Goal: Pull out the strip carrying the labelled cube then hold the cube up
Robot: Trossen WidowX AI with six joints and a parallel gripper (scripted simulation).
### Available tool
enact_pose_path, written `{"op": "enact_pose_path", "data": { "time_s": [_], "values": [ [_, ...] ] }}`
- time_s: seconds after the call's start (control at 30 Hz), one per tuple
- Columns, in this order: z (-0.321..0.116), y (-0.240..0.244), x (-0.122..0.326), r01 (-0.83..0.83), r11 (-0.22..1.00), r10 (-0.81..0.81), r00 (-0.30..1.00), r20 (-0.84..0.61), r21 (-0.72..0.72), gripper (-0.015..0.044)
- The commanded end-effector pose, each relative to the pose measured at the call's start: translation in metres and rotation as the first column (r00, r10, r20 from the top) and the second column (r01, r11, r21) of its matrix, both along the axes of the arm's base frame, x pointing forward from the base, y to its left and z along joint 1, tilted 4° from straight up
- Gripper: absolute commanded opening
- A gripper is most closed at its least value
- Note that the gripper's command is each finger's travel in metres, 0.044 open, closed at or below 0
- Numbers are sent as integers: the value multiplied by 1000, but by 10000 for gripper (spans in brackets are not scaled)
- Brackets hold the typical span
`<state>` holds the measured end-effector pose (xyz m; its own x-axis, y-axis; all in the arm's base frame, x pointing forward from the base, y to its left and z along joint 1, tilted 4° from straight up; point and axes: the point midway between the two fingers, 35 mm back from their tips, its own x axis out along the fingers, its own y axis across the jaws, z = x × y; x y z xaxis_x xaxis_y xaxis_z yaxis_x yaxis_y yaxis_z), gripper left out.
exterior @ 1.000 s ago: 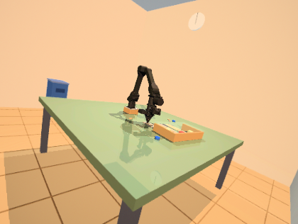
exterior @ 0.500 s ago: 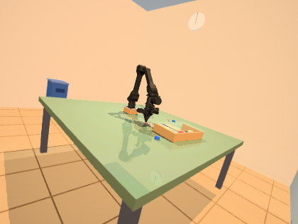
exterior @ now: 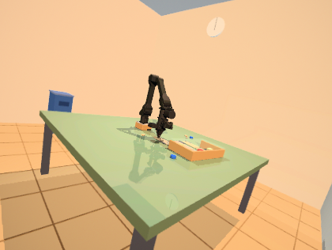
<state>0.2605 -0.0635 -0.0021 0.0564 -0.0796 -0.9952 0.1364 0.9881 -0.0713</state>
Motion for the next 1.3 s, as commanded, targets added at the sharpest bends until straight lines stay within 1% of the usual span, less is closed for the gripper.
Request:
{"op": "enact_pose_path", "data": {
  "time_s": [0.0,1.27],
  "values": [
    [-6,2,-14,-2,1000,3,1000,-29,8,0],
    [-8,9,-69,-2,1000,3,999,-34,8,0]
  ]
}}
